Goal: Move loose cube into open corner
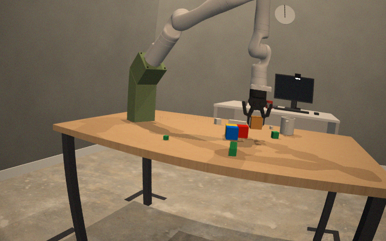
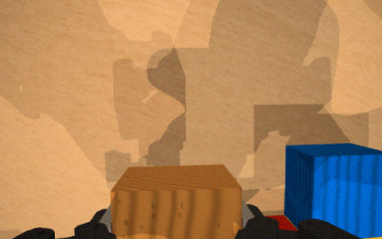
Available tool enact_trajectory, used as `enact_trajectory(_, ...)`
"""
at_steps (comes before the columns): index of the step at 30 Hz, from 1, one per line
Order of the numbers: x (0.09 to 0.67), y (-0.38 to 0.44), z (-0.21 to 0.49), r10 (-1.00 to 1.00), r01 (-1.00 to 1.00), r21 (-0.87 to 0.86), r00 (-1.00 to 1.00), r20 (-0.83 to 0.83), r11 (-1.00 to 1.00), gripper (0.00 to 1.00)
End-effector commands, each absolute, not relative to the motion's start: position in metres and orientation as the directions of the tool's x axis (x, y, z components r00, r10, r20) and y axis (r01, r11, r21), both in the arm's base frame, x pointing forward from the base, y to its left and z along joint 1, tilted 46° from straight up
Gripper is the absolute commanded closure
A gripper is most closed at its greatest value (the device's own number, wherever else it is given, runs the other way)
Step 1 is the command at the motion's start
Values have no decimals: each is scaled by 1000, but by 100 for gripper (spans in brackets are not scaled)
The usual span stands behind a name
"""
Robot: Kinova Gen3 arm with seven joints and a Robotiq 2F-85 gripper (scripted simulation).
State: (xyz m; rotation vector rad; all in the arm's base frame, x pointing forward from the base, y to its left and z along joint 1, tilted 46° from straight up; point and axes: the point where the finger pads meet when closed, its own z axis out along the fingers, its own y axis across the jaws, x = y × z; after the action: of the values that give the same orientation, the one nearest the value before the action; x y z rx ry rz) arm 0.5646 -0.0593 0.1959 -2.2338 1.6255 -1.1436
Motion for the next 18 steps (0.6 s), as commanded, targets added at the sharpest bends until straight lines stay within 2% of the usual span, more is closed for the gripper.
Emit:
enact_trajectory(1,568,-68,192,-867,-754,-527,112,486,-393,90)
enact_trajectory(18,583,-75,175,-867,-754,-527,112,486,-393,90)
